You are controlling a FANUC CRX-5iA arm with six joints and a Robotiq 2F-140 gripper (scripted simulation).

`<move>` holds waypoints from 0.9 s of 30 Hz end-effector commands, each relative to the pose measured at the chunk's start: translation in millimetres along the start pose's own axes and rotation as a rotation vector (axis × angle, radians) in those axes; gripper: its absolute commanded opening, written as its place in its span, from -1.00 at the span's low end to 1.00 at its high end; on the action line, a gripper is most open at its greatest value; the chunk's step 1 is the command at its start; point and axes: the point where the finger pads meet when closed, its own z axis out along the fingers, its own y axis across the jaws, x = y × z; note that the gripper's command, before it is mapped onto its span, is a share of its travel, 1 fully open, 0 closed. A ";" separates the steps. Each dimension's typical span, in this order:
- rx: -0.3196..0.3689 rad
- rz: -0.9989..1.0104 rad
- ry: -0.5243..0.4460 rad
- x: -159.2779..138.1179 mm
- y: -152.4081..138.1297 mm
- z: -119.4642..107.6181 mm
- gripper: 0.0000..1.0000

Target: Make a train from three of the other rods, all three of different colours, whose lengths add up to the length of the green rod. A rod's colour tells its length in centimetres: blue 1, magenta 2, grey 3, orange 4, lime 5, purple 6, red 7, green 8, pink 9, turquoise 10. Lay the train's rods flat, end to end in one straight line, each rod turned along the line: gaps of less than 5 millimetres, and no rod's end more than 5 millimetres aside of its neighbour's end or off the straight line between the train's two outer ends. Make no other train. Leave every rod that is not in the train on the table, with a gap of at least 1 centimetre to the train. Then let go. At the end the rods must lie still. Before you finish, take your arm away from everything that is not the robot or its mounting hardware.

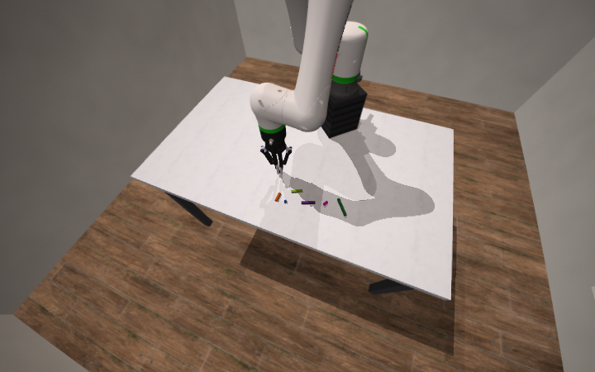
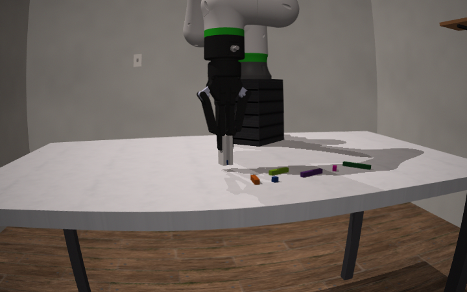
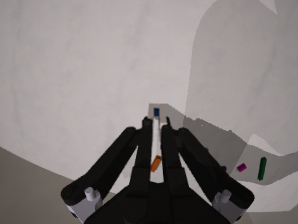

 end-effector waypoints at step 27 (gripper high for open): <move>0.000 0.000 0.000 -0.1 -0.1 11.4 -0.94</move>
